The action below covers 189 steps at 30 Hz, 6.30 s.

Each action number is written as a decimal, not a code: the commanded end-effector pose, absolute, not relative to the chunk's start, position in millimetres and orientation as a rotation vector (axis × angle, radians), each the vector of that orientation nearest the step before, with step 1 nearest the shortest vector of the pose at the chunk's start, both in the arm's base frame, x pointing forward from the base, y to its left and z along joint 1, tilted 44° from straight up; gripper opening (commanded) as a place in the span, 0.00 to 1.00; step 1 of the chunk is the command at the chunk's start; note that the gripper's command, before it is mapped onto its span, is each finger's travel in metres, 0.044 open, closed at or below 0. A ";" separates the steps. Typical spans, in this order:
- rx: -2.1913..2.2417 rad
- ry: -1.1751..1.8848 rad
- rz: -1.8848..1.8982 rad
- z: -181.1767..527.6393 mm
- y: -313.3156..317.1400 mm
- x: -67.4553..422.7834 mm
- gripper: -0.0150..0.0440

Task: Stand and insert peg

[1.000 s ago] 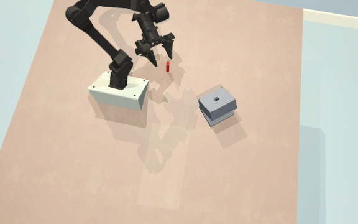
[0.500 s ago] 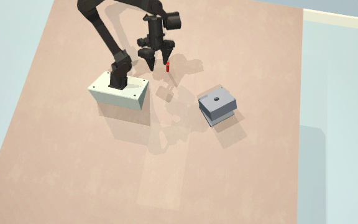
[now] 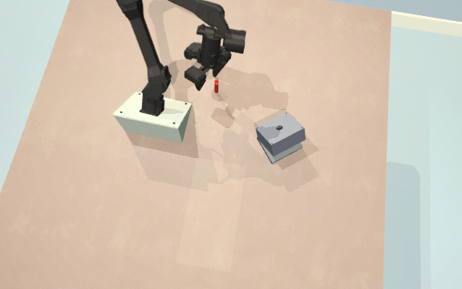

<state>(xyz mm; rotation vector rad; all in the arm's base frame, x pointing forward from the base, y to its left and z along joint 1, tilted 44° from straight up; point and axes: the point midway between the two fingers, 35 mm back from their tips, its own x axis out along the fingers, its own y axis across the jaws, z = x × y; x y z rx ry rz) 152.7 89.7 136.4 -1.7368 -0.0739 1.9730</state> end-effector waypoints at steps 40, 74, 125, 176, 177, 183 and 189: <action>-1.435 -0.300 1.818 131.7 119.7 180.6 1.00; -1.433 -0.316 1.811 102.5 153.1 177.9 0.91; -1.435 -0.299 1.817 152.9 94.4 187.9 0.25; -1.672 -0.068 1.696 157.3 61.8 279.9 0.25; -1.677 -0.063 1.693 157.5 61.1 281.8 0.25; -1.703 -0.034 1.671 158.4 56.8 293.3 0.25; -1.729 -0.005 1.647 159.5 52.3 304.9 0.25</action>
